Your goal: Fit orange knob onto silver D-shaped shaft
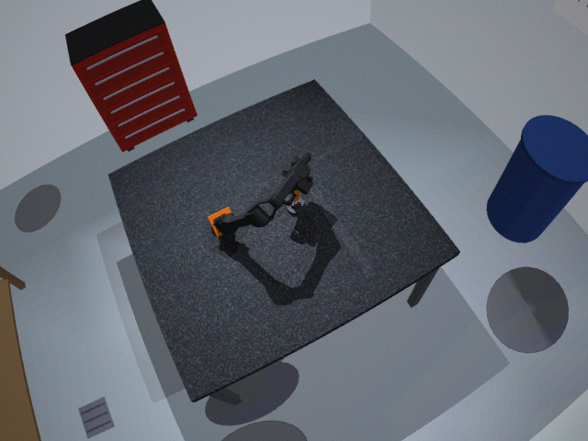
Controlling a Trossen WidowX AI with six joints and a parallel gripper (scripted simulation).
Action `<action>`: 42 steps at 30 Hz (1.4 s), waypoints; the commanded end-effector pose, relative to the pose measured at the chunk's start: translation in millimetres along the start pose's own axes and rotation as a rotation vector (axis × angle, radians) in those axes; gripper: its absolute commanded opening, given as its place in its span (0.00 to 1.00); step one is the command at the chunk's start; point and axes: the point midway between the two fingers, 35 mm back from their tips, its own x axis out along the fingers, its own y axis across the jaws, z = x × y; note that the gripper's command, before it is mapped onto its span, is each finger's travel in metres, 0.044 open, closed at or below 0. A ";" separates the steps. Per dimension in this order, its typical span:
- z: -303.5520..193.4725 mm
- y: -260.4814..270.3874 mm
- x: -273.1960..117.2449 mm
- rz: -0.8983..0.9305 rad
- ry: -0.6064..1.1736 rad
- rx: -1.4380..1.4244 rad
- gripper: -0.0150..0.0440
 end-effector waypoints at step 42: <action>0.1 -0.3 0.3 0.000 -0.005 -1.107 0.25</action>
